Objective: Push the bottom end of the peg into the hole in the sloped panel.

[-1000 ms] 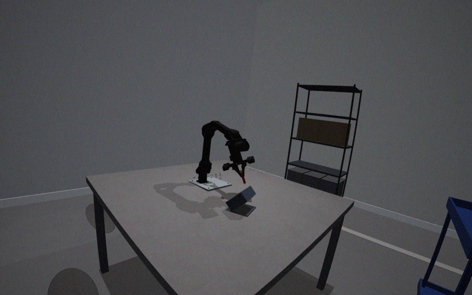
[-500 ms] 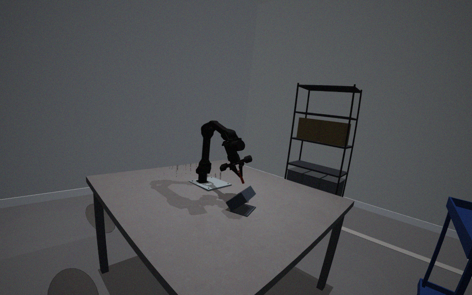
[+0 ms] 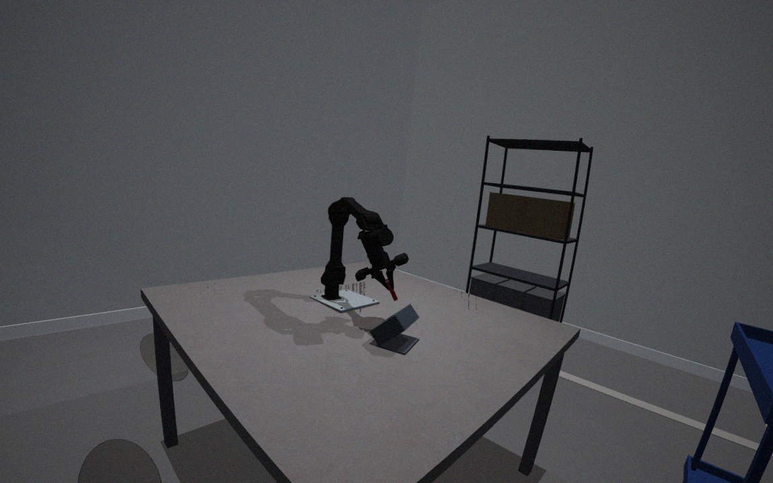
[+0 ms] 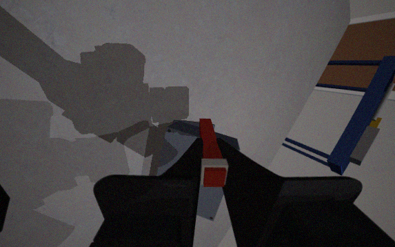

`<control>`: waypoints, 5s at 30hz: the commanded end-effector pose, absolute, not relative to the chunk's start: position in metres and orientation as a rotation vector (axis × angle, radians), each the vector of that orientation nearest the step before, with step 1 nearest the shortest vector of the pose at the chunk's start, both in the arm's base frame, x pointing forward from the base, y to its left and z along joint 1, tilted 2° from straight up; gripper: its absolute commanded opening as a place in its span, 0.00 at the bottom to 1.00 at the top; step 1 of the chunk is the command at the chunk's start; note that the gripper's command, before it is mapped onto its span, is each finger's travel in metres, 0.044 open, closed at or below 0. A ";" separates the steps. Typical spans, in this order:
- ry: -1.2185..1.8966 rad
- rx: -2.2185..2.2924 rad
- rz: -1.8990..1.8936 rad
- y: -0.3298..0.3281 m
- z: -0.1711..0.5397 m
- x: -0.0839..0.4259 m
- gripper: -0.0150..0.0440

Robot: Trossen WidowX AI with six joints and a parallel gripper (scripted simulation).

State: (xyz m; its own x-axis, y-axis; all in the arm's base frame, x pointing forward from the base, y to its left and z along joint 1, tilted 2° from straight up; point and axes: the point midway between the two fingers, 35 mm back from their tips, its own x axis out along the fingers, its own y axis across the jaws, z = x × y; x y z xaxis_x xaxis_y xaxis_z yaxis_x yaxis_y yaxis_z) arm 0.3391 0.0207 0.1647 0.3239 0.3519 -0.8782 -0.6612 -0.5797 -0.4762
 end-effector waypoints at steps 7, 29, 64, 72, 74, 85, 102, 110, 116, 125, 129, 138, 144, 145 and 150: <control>0.271 -1.688 1.356 0.008 0.170 0.339 0.25; 0.276 -1.664 1.238 -0.021 0.175 0.339 0.25; 0.285 -1.641 1.068 -0.063 0.182 0.336 0.25; 0.286 -1.640 1.050 -0.062 0.171 0.345 0.25; 0.286 -1.640 1.046 -0.062 0.169 0.348 0.25; 0.286 -1.638 1.020 -0.061 0.154 0.359 0.25; 0.285 -1.636 1.007 -0.057 0.142 0.368 0.25; 0.285 -1.636 1.007 -0.054 0.134 0.375 0.25; 0.284 -1.636 1.006 -0.052 0.129 0.378 0.25; 0.277 -1.643 1.005 -0.052 0.133 0.377 0.25; 0.277 -1.643 1.005 -0.052 0.133 0.377 0.25; 0.277 -1.643 1.004 -0.052 0.129 0.379 0.25; 0.277 -1.644 1.004 -0.051 0.127 0.380 0.25; 0.277 -1.644 1.004 -0.051 0.126 0.381 0.25; 0.277 -1.644 1.004 -0.051 0.125 0.382 0.25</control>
